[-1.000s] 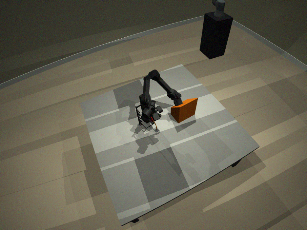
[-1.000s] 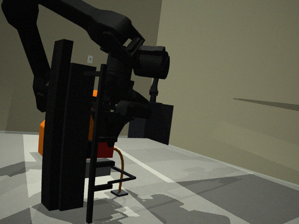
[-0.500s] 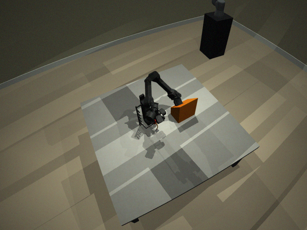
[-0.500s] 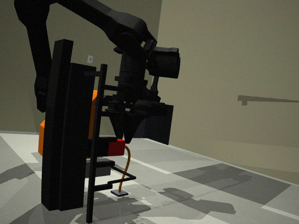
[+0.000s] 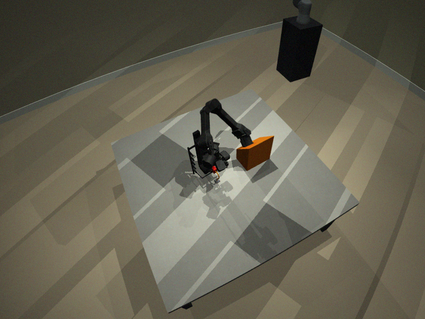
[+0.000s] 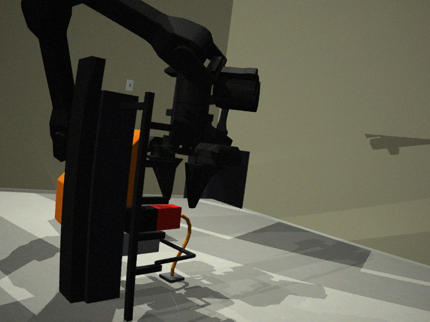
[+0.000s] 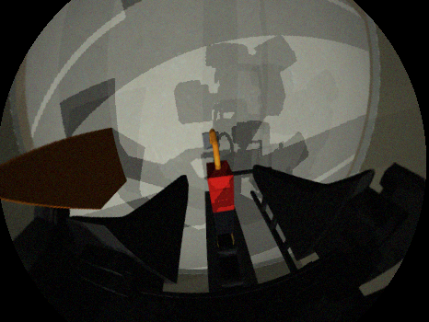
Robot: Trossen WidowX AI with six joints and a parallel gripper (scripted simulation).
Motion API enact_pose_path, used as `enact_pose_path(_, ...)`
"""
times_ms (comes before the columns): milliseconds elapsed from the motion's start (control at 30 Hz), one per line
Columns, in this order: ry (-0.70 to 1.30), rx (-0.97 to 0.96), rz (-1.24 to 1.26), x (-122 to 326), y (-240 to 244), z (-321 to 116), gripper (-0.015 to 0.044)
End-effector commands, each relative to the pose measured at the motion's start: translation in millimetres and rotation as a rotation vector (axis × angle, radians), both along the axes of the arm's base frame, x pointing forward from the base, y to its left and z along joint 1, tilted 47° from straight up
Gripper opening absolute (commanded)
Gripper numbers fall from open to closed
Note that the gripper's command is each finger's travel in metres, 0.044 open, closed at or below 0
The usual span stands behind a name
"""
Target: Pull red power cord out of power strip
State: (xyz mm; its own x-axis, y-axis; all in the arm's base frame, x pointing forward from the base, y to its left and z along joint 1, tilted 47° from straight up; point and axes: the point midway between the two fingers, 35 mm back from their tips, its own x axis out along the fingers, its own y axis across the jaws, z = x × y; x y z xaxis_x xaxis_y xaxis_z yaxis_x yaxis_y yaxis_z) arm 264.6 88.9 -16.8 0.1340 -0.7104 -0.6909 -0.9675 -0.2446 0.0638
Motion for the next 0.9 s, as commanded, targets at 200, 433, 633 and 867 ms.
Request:
enact_pose_path(200, -0.003, 0.004, -0.002, -14.1, 46.5, -33.6, 0.044)
enact_pose_path(433, -0.003, 0.004, -0.002, -14.9, 48.2, -35.0, 0.044)
enact_pose_path(633, -0.003, 0.004, -0.002, -14.9, 48.2, -35.0, 0.044)
enact_pose_path(867, -0.003, 0.004, -0.002, -14.9, 48.2, -35.0, 0.044)
